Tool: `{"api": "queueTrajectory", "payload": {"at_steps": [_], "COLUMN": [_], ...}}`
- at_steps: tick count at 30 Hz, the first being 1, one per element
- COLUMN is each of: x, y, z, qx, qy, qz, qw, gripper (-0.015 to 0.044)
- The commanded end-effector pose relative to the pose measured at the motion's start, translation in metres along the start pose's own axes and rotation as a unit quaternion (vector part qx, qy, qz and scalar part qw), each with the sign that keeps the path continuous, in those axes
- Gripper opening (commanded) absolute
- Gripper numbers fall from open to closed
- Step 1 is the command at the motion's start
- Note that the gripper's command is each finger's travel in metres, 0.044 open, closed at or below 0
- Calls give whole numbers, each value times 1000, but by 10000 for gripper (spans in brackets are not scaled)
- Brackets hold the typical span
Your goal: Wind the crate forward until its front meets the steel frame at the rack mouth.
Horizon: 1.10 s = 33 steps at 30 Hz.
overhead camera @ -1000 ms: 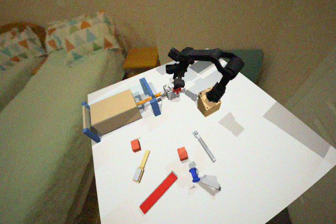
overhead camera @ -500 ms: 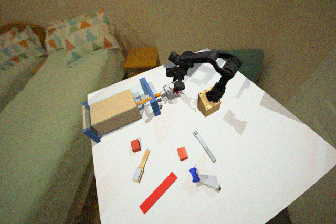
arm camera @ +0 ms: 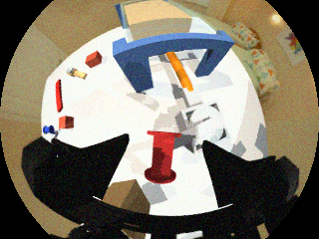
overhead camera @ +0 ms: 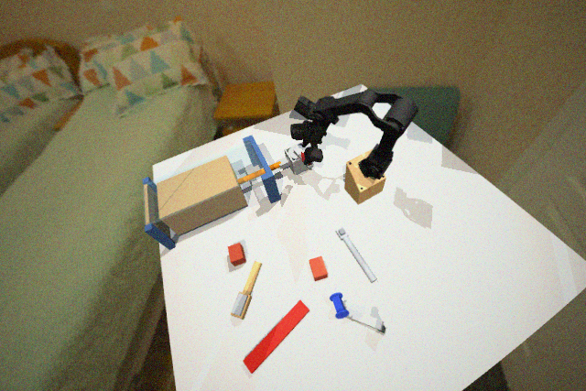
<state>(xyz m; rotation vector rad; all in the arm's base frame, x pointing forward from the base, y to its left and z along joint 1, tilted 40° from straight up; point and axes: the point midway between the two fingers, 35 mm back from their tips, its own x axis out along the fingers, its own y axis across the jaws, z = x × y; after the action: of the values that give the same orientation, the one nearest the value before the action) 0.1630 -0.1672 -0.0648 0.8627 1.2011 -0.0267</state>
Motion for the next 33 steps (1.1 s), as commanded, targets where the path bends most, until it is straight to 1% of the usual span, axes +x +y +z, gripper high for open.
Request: {"api": "queueTrajectory", "payload": {"at_steps": [1, 13, 29, 33], "x": [8, 19, 16, 16], "y": [2, 3, 2, 2], "z": [-5, -13, -10, -10], "qx": [2, -1, -4, -4], "qy": [1, 1, 1, 1], "qz": [4, 6, 3, 3], "qw": [1000, 1000, 1000, 1000], "gripper": [440, 440, 20, 0]}}
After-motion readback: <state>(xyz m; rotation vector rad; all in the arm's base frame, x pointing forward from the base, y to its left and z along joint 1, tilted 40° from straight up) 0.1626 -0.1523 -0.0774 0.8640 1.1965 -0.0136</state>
